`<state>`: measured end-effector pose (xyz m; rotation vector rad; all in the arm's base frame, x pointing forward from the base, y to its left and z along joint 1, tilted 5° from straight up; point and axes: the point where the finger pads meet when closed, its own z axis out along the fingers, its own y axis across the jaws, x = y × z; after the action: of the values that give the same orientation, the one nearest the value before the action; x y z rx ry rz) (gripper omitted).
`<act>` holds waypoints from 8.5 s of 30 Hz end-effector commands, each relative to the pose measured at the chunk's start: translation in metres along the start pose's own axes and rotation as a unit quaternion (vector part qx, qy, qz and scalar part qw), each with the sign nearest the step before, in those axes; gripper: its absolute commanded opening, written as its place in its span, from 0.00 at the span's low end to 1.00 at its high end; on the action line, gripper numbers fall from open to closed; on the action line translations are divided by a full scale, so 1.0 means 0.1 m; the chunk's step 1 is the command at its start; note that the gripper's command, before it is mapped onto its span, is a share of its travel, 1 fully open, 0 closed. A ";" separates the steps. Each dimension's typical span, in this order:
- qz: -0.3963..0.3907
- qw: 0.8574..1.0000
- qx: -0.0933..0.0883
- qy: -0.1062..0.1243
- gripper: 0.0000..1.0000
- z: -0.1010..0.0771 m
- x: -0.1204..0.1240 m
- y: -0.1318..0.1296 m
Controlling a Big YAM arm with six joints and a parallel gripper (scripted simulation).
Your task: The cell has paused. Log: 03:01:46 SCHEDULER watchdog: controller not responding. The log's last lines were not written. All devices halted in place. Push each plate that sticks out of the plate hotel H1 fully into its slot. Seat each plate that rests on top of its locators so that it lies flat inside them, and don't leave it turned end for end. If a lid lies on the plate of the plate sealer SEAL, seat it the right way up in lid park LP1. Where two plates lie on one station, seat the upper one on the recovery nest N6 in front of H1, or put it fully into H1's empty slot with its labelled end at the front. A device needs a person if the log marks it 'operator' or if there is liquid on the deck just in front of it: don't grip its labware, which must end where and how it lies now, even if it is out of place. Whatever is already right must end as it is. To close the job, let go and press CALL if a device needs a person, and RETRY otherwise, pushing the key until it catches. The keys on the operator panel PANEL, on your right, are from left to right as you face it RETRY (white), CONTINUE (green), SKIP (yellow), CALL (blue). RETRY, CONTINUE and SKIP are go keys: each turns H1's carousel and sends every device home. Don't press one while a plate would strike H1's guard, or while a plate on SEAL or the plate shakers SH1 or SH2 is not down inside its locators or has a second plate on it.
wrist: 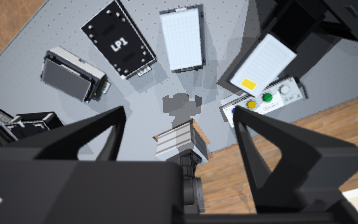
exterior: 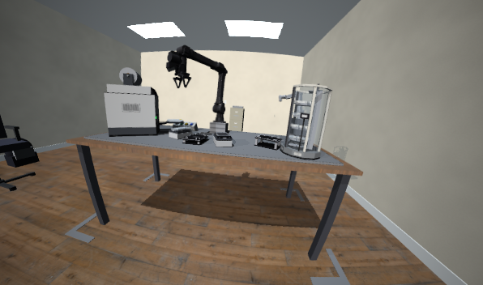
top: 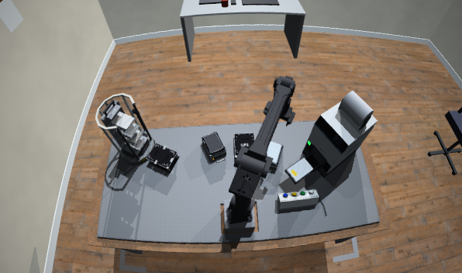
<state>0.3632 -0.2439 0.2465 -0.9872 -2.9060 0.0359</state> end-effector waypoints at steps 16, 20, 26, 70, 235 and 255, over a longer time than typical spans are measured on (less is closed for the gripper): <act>-0.072 0.997 0.000 -0.011 1.00 -0.02 -0.01 -0.13; -0.072 0.997 0.000 -0.011 1.00 -0.02 -0.01 -0.13; -0.072 0.997 0.000 -0.011 1.00 -0.02 -0.01 -0.13; -0.072 0.997 0.000 0.002 1.00 0.94 -0.03 -0.14; -0.072 0.997 0.000 0.001 0.84 3.04 0.02 -0.16; -0.072 0.997 0.000 0.001 0.84 3.04 0.02 -0.16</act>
<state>0.3331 -0.2484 -0.0485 -0.7693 -2.9699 0.0265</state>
